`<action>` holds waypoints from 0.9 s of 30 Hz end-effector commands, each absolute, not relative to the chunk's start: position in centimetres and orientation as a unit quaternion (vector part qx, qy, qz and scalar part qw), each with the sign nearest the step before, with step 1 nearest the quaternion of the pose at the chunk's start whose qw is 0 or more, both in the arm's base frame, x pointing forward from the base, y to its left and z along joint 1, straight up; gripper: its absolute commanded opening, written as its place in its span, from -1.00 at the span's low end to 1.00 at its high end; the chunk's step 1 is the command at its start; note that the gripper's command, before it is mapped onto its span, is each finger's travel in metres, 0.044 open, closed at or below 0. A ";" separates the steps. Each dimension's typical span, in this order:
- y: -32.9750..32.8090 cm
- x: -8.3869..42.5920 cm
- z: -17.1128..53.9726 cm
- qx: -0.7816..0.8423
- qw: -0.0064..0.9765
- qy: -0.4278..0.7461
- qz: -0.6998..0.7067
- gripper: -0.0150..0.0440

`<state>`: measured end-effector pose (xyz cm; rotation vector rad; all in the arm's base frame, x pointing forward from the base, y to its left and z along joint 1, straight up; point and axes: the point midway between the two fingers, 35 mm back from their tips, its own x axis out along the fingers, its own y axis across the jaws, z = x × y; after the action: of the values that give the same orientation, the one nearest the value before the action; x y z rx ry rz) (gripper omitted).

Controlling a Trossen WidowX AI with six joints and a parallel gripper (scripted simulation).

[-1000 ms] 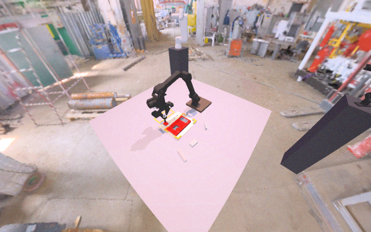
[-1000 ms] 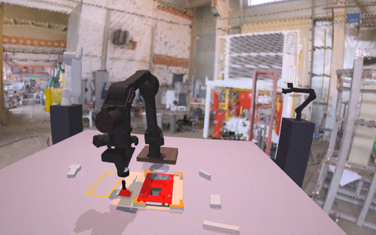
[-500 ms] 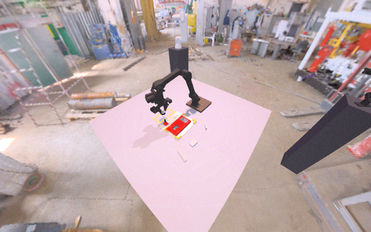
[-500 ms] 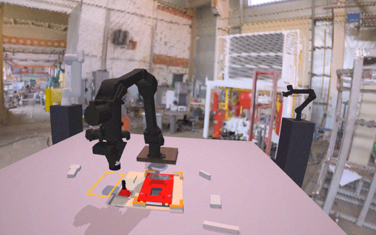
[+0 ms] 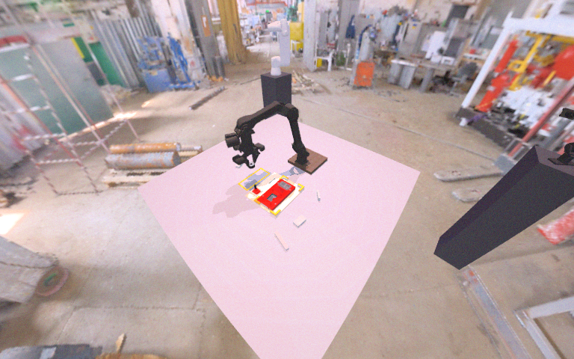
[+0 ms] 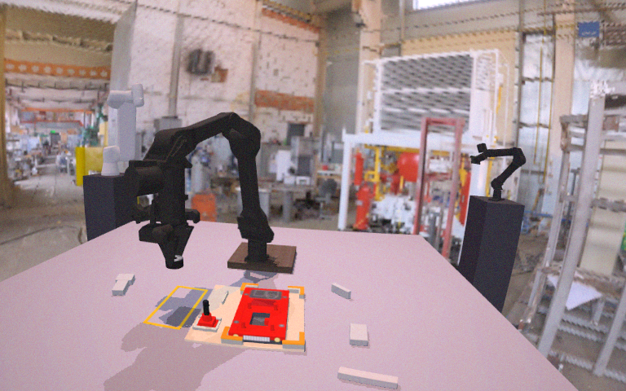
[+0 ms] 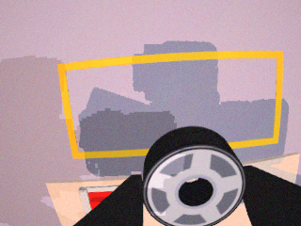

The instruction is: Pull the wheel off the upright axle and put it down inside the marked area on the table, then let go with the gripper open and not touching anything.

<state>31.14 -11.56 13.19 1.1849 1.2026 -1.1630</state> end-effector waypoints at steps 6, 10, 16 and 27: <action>-11.8 30.8 11.7 0.491 0.523 0.503 -0.483 -0.49; -11.8 30.9 11.0 0.491 0.523 0.503 -0.483 -0.49; -11.9 31.2 8.4 0.491 0.523 0.503 -0.483 -0.49; -11.9 31.0 2.8 0.491 0.522 0.503 -0.483 -0.49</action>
<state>31.36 -11.94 4.63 1.1826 1.1933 -1.1527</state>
